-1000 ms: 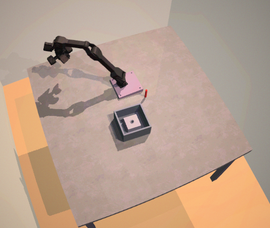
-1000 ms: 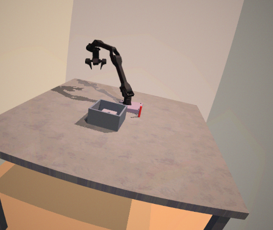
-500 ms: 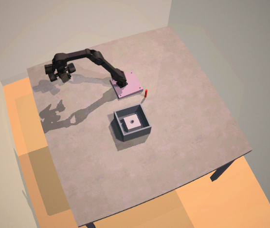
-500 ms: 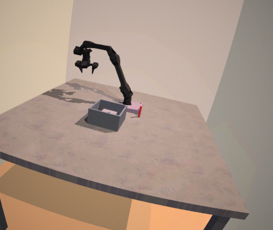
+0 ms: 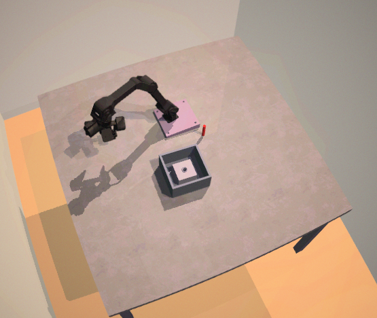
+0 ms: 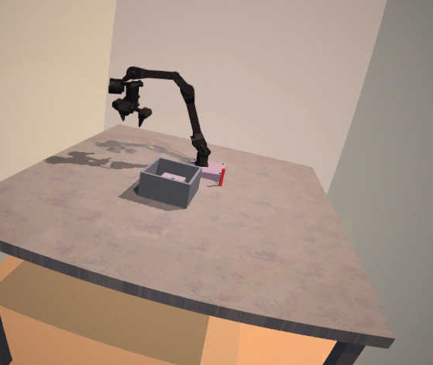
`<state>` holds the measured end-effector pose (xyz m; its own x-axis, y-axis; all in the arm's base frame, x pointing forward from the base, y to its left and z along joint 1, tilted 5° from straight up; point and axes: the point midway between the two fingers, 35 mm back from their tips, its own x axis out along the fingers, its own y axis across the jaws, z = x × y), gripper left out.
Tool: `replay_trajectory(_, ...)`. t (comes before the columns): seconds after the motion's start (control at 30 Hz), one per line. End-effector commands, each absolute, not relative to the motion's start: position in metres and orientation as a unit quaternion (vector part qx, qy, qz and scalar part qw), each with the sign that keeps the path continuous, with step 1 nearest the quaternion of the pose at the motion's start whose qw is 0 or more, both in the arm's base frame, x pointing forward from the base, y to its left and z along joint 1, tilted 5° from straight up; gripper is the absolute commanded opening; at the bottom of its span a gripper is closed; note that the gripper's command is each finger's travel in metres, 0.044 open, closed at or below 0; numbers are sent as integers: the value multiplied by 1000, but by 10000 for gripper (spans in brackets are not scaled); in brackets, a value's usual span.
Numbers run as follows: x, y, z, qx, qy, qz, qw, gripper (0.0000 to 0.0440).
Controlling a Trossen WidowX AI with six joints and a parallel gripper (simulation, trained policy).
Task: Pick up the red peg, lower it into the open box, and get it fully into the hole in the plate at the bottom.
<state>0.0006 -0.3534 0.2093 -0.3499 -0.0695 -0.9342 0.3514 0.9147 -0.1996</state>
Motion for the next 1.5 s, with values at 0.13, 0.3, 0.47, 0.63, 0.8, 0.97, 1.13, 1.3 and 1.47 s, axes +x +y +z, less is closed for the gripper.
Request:
replay_trajectory(0.13, 73, -324, 210, 97, 779, -244, 570, 440)
replay_trajectory(0.3, 118, -296, 209, 102, 760, -271, 582, 440)
replay_trajectory(0.47, 158, -263, 207, 109, 740, -293, 596, 440)
replay_trajectory(0.63, 190, -225, 205, 118, 720, -308, 610, 440)
replay_trajectory(0.8, 216, -185, 202, 130, 703, -319, 623, 440)
replay_trajectory(0.97, 234, -143, 198, 144, 689, -325, 632, 440)
replay_trajectory(1.13, 244, -101, 193, 159, 679, -331, 636, 440)
replay_trajectory(1.3, 246, -60, 185, 172, 674, -338, 634, 440)
replay_trajectory(1.47, 240, -24, 176, 184, 671, -350, 627, 440)
